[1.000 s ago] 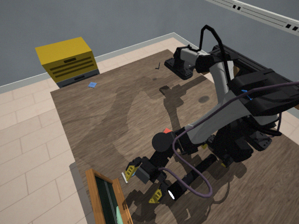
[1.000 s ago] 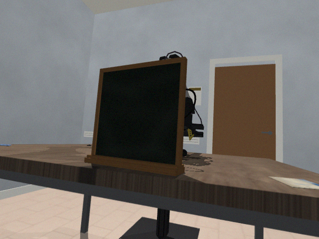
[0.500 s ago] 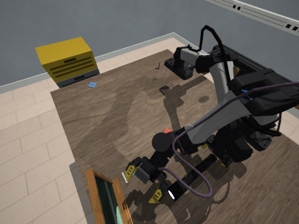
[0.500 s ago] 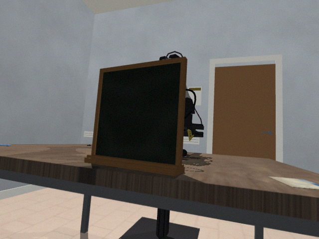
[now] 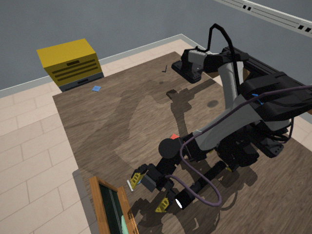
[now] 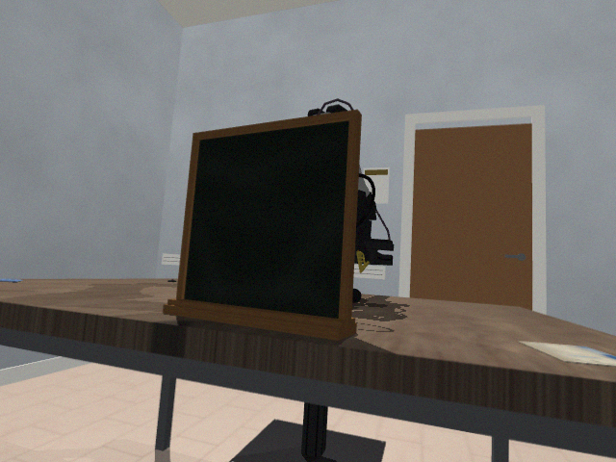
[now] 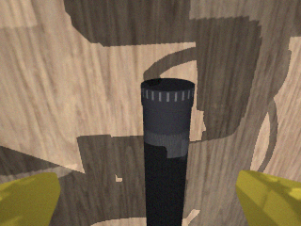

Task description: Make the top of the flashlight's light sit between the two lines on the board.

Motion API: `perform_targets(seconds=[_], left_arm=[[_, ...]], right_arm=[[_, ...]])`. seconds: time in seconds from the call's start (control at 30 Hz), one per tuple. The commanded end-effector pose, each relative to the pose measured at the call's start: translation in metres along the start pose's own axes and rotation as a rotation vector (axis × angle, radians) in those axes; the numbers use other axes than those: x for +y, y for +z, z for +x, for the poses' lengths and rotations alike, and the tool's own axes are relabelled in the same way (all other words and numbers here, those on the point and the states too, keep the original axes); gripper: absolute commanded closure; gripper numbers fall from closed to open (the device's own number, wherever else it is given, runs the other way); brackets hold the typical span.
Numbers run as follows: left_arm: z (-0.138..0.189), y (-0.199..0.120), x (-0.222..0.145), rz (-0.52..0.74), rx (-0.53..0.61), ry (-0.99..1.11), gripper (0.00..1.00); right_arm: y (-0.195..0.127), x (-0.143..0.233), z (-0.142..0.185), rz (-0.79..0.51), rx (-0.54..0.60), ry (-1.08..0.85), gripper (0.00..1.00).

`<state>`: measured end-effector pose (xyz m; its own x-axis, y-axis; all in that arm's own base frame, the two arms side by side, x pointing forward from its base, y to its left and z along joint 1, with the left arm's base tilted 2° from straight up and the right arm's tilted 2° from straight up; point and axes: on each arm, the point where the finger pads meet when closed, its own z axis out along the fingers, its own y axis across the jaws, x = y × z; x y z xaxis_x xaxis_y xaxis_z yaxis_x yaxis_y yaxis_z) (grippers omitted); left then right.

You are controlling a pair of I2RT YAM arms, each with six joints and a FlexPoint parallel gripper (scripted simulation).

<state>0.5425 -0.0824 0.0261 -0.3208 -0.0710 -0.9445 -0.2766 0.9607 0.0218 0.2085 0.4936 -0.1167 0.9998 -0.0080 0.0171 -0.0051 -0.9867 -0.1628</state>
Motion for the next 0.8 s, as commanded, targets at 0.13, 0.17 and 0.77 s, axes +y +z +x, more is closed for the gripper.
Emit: perform_targets(seconds=[0.13, 0.17, 0.77], left_arm=[[-0.031, -0.004, -0.007, 0.022, -0.053, -0.042, 0.00], [-0.031, -0.004, -0.007, 0.022, -0.053, -0.042, 0.00], [-0.031, -0.004, -0.007, 0.022, -0.053, -0.042, 0.00]], right_arm=[[-0.029, -0.008, 0.008, 0.095, 0.028, -0.010, 0.00], [-0.030, -0.005, 0.009, 0.099, 0.030, -0.011, 0.00], [-0.046, 0.087, -0.008, 0.108, 0.038, -0.012, 0.00]])
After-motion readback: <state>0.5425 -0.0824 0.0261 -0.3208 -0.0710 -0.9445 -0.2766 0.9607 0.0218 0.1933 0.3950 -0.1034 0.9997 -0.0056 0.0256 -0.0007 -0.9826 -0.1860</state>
